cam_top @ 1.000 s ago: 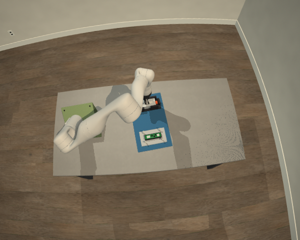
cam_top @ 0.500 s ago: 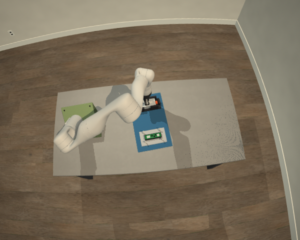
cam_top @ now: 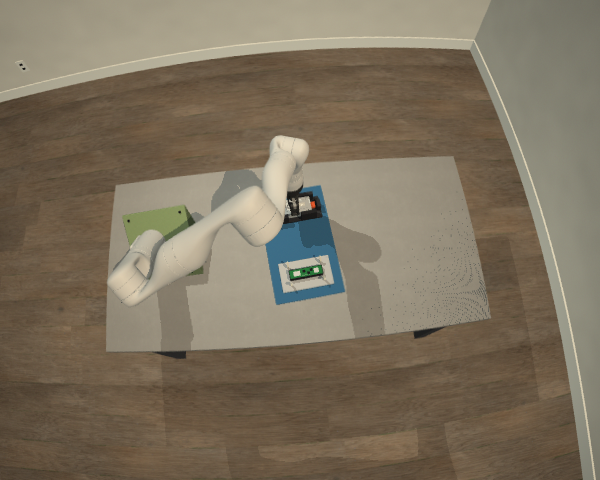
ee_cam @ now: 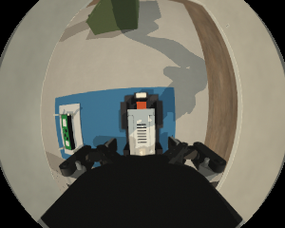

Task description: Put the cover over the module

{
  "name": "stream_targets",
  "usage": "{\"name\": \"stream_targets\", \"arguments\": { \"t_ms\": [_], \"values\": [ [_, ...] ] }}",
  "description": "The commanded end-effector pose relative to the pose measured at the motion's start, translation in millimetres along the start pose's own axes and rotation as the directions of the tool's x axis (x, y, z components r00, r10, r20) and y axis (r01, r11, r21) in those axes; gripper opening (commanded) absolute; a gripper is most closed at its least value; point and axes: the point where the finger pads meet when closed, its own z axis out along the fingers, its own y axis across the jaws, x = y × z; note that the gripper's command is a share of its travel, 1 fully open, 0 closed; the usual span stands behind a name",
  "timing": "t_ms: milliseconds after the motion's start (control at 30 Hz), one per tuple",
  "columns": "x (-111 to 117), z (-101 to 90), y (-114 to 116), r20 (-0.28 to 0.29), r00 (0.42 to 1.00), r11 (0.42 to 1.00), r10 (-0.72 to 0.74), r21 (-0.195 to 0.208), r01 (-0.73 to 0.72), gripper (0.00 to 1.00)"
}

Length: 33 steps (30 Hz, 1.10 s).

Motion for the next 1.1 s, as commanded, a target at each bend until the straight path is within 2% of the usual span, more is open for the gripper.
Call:
{"name": "stream_targets", "arguments": {
  "t_ms": [0, 300, 633, 1067],
  "values": [
    [-1, -1.1, 0, 0.002, 1.0, 1.0, 0.0, -0.001, 0.0, 1.0],
    [-1, -1.1, 0, 0.002, 1.0, 1.0, 0.0, -0.001, 0.0, 1.0],
    [-4, 48.8, 1, 0.009, 1.0, 1.0, 0.002, -0.004, -0.002, 1.0],
    [-4, 53.1, 1, 0.01, 1.0, 1.0, 0.002, -0.004, -0.002, 1.0]
  ]
}}
